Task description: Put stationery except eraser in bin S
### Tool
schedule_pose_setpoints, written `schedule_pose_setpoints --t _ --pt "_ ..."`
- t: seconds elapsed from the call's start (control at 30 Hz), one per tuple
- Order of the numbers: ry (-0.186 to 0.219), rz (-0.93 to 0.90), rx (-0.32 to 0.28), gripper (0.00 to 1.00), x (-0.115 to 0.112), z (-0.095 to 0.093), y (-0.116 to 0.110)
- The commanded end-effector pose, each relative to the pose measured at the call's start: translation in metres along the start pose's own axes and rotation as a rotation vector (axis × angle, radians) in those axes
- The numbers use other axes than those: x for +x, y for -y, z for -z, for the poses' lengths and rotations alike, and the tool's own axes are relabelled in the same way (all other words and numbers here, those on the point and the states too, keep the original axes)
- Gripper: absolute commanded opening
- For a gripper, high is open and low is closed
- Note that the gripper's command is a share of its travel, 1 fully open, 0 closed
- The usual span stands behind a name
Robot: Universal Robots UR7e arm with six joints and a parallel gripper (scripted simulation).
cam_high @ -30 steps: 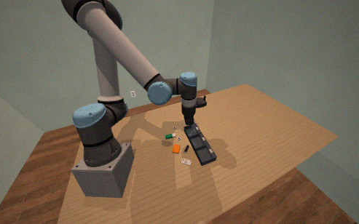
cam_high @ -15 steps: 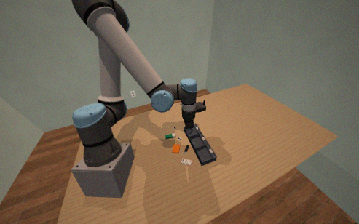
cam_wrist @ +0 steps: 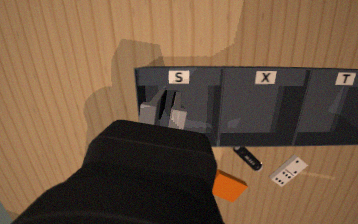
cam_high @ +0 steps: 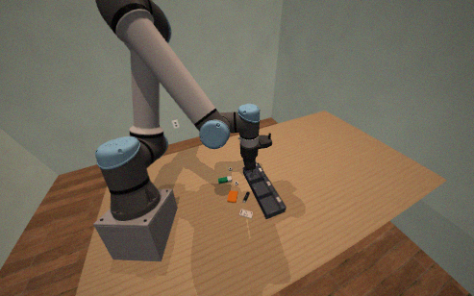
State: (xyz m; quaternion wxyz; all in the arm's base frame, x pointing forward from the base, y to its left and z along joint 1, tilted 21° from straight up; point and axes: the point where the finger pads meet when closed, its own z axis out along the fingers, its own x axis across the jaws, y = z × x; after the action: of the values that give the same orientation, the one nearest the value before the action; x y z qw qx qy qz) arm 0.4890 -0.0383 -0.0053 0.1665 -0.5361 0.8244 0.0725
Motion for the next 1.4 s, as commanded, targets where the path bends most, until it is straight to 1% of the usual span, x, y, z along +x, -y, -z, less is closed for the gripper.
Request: schedule_pose_setpoints --t 0.0,0.97,1.37 --pt "0.000 0.000 0.001 0.31 0.000 0.000 0.000" --pt "0.000 0.000 0.001 0.31 0.000 0.000 0.000" --pt "0.000 0.000 0.002 0.31 0.000 0.015 0.000"
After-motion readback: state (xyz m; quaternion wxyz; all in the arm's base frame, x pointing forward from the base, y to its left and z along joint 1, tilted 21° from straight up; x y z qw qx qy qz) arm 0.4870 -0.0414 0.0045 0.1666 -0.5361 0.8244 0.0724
